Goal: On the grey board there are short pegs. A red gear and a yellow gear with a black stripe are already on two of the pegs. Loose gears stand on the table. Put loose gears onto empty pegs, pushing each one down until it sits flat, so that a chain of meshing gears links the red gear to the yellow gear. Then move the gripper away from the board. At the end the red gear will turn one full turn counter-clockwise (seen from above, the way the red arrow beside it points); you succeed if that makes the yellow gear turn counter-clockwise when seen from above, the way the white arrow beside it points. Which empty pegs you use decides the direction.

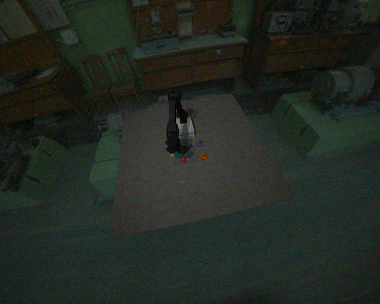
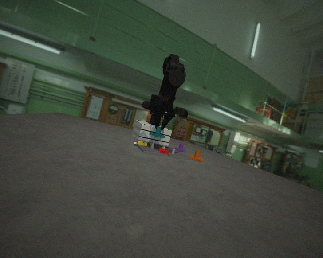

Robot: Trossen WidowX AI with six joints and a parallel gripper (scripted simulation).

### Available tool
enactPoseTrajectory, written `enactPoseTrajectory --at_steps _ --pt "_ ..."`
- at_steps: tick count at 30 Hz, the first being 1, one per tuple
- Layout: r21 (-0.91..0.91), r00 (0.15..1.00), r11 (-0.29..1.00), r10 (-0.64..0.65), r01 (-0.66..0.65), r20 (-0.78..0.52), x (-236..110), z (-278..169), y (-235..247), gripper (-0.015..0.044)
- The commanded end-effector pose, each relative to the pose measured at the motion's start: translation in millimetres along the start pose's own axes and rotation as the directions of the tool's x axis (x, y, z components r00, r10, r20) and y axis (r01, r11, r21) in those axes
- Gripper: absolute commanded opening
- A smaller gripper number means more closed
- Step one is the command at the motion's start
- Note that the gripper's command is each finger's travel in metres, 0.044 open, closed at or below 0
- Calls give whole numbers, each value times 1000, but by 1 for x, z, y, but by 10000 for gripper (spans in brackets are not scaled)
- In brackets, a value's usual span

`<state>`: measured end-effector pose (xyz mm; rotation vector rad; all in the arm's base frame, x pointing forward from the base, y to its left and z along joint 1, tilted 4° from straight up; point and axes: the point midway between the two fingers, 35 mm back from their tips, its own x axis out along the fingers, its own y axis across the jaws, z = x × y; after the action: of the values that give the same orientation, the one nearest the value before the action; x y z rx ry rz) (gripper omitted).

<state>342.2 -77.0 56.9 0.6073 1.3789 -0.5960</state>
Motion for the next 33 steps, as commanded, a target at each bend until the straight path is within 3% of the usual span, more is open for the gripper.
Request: enactPoseTrajectory --at_steps 1,24,33 --pt "-4 1000 1000 2 -2 -1 3 5 -7 0" --pt "-6 1000 1000 2 -2 -1 2 4 -7 0" --pt "-96 1000 995 2 -2 -1 11 4 -7 0"
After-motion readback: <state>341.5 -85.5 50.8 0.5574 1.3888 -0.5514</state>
